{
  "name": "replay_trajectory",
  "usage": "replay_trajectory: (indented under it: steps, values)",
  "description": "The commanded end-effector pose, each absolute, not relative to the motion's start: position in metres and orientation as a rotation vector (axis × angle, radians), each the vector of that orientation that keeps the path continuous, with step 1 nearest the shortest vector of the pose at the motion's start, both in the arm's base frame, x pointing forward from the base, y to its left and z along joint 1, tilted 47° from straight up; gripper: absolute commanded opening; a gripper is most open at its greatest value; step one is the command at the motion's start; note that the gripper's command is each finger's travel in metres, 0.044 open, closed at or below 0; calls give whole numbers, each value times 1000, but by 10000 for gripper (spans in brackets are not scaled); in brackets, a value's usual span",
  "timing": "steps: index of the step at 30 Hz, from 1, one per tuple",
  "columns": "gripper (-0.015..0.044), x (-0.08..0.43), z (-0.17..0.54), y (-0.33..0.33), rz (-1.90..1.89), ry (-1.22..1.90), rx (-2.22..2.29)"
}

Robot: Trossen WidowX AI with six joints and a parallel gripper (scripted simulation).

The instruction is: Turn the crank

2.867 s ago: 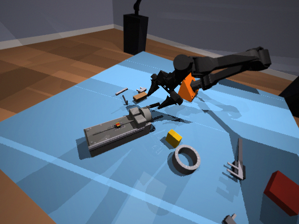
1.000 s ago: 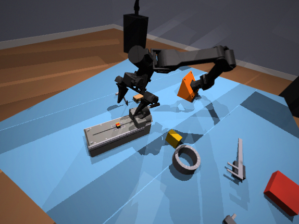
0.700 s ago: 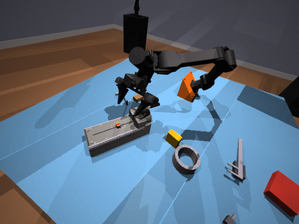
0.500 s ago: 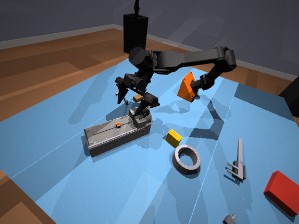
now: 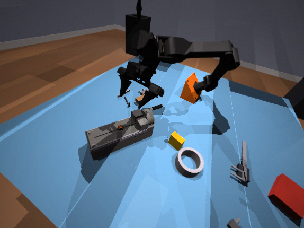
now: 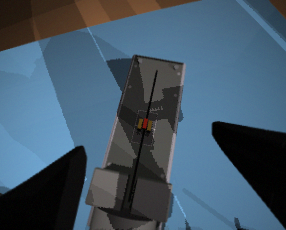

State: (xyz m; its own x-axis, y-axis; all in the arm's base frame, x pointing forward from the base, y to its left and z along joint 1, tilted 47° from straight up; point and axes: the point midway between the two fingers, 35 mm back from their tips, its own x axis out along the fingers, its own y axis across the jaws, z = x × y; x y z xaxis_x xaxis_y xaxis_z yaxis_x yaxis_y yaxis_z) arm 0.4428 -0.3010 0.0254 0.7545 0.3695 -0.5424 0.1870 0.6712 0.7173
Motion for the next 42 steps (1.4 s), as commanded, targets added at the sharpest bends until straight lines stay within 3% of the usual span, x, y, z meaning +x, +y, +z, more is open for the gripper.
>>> replay_trajectory:
  steps: [1, 30, 42]
  values:
    - [440, 436, 30, -297, 85, 744, 866]
    - [440, 343, 61, -239, -258, 790, 1013]
    - [440, 347, 35, -210, -265, 789, 1017]
